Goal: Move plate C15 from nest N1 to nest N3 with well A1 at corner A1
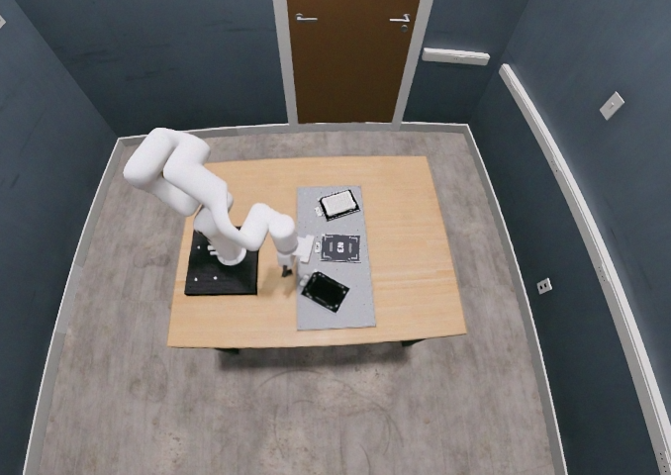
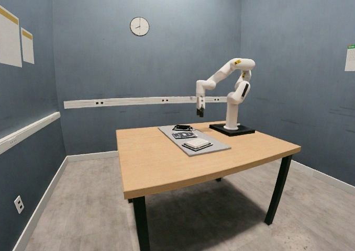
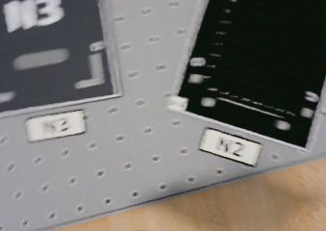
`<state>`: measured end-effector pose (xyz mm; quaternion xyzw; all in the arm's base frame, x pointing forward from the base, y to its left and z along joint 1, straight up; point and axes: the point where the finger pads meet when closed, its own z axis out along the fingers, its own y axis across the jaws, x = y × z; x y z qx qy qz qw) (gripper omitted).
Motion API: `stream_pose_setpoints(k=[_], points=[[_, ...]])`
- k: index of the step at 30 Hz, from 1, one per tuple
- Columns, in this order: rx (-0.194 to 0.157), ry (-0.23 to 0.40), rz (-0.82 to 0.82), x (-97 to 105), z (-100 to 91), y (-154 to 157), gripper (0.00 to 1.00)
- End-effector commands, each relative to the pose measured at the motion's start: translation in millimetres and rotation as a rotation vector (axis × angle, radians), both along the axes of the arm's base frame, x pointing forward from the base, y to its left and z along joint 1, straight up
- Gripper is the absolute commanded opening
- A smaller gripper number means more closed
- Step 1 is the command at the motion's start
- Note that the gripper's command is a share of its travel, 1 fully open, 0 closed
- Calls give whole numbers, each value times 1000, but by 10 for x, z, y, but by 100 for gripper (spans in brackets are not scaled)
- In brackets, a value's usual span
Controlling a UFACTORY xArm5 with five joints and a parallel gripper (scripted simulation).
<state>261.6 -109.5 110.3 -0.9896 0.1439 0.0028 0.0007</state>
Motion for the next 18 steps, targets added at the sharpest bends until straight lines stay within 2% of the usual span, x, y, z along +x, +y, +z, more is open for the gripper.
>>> stream_pose_setpoints(k=[1,13,18], points=[[-5,-2,207,137,12,297,100],[-2,-2,541,320,10,765,100],[-2,-2,547,412,9,999,100]])
